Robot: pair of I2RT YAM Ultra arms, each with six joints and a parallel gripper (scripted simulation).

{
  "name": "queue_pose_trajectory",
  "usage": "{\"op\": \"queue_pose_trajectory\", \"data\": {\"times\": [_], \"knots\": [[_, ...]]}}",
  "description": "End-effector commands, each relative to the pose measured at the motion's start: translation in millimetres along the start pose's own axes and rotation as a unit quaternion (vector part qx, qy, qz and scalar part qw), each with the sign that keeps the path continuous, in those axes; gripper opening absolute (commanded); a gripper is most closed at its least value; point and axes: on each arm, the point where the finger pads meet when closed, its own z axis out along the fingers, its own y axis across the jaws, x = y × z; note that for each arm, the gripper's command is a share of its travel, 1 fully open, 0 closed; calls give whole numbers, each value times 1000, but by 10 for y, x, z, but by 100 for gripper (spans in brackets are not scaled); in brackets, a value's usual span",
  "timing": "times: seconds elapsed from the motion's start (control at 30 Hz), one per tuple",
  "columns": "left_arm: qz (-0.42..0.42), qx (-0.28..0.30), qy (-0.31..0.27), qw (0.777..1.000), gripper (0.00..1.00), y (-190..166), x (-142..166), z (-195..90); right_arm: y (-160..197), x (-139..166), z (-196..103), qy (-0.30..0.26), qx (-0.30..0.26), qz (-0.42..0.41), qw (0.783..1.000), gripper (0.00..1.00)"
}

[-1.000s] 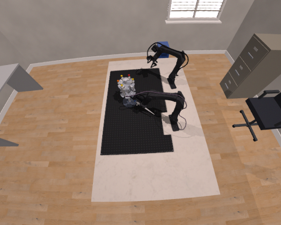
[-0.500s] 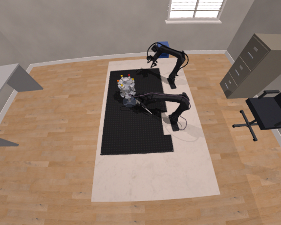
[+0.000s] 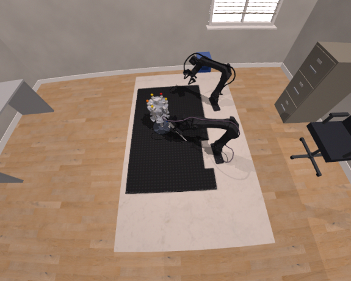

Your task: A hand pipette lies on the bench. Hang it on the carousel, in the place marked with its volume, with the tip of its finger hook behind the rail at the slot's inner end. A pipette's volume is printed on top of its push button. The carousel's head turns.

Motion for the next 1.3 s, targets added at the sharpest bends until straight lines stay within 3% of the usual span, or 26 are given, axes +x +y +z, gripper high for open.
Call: {"op": "queue_pose_trajectory", "data": {"times": [0.0,0.17,0.6,0.63,0.83,0.93,1.27], "knots": [[3,0,-93,996,12,12,-336,-126,-42,-98,-57,-21,9,-12,1000,100],[10,4,-145,989,12,-31,-620,-223,-42,-98,-57,-21,9,-12,1000,100],[11,5,-138,990,12,-25,-591,-165,-42,-98,-57,-21,9,-12,1000,100],[6,3,-150,989,12,-21,-502,-194,-42,-98,-57,-21,9,-12,1000,100],[6,3,-258,966,12,-12,-681,-277,-42,-98,-57,-21,9,-12,1000,100],[9,8,-263,965,12,-46,-867,-277,-42,-98,-57,-21,9,-12,1000,100],[13,6,-271,962,12,-52,-898,-349,-42,-98,-57,-21,9,-12,1000,100]]}}
